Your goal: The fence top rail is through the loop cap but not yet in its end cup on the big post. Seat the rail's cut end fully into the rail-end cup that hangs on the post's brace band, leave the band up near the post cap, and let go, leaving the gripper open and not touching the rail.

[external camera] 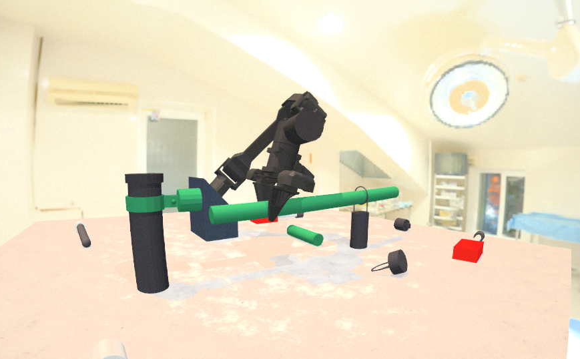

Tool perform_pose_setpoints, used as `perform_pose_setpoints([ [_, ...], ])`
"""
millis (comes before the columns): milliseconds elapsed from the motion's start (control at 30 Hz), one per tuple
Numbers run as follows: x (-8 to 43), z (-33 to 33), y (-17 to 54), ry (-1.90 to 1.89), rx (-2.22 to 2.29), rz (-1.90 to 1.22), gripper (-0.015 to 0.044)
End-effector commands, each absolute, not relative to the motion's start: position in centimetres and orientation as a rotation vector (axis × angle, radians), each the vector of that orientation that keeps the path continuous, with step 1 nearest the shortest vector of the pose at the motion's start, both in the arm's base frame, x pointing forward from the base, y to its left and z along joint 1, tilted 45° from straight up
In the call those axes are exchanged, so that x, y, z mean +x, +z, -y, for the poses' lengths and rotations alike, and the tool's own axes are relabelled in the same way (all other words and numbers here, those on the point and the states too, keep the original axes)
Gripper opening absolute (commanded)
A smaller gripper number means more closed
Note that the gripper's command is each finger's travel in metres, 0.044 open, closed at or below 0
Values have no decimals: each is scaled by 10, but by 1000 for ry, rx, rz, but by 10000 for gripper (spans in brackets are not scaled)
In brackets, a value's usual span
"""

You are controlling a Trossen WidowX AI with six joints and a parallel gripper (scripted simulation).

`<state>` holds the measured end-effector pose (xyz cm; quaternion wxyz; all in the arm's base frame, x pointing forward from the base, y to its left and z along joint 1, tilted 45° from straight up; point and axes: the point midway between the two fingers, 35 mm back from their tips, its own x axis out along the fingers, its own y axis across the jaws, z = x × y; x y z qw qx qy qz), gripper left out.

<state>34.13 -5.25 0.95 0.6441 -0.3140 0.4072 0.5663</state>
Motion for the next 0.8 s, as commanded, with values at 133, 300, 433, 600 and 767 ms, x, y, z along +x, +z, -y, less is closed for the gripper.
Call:
perform_pose_setpoints([
  [133, 339, 73, 22, 1262, -770, -985, 0],
  [300, 339, 73, 22, 1262, -770, -985, 0],
  [433, 338, 67, 21, 1270, -755, -976, 0],
  [600, 338, 66, 20, 1273, -750, -973, 0],
  [767, 338, 66, 20, 1273, -750, -973, 0],
])
